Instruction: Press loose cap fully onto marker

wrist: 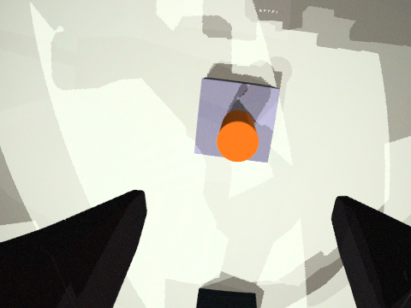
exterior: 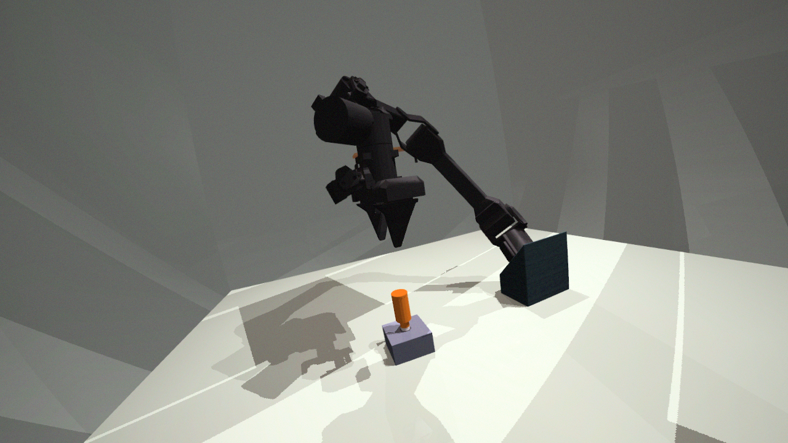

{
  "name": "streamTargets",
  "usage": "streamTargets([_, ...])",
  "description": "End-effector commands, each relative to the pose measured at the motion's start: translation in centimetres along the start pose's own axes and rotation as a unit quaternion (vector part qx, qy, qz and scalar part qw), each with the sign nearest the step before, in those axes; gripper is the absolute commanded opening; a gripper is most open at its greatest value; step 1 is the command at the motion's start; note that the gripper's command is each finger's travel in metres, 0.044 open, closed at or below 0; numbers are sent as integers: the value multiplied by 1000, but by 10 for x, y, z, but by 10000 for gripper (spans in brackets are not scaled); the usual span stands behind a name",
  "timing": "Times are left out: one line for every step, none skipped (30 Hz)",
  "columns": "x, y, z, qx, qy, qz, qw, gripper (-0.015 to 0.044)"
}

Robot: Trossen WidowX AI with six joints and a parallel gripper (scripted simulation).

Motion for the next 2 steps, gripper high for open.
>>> streamTargets([1,0,0,-2,1,-2,1000,440])
streamTargets([1,0,0,-2,1,-2,1000,440])
Point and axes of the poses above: the point midway between the two fingers, 35 mm back from their tips, its own x axis back along the fingers, its own y axis across the jaws, z = x × y, the point moved 9 cm from there along x, back along the fingers, and after that the axes turned 10 degrees about x, right-handed, at the moved point
